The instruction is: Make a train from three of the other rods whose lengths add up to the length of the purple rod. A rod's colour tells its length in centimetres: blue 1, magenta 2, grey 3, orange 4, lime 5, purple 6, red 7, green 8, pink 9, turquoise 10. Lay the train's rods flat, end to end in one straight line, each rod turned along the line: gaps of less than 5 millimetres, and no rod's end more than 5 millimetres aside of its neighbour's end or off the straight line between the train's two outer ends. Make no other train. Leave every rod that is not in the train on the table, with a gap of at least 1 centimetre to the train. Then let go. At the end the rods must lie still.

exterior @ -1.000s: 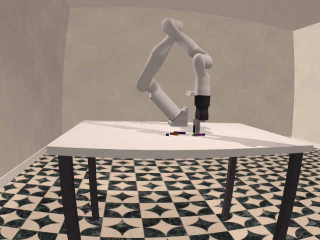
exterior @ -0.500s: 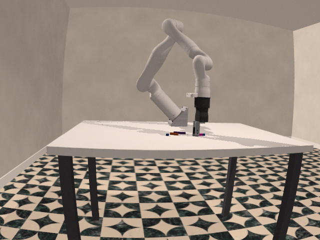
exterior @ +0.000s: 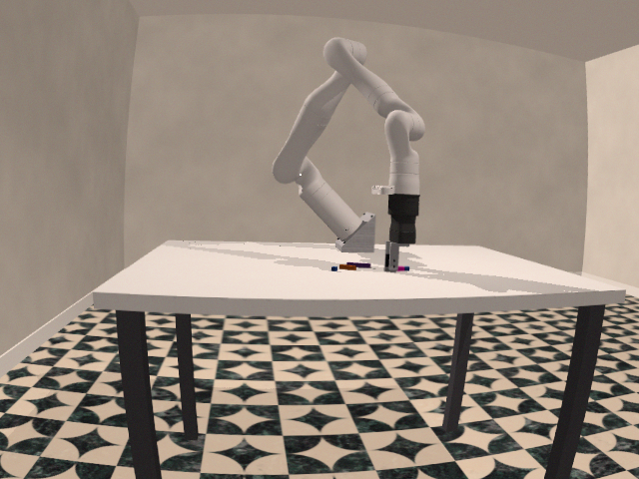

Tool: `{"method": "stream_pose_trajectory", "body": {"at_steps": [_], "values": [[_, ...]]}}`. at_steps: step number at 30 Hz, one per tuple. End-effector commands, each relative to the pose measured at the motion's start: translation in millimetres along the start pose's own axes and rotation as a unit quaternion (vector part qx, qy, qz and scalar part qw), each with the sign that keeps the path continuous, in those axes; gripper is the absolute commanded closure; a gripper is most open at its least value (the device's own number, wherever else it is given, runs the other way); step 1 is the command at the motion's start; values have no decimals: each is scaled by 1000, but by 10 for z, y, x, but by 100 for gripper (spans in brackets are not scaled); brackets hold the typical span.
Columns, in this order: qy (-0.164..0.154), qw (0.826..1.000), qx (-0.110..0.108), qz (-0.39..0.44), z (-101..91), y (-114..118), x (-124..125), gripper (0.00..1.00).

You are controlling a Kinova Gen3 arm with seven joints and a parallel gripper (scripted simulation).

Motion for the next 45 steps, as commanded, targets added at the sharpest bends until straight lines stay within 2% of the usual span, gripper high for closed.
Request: {"method": "stream_pose_trajectory", "body": {"at_steps": [1,18,19,45], "values": [[-1,1000,-2,-2,18,23,-13,46],[-1,1000,-2,-2,18,23,-13,46],[-1,1000,-2,-2,18,23,-13,76],[-1,1000,-2,-2,18,23,-13,76]]}}
Point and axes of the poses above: the point where the finger pads meet when closed, its own z axis out along the fingers, its own y axis across the jaws, x = y × z, the point moved 4 cm from there along -z, back along the fingers, and after that the axes turned 10 degrees about z, right-handed, at the moved point
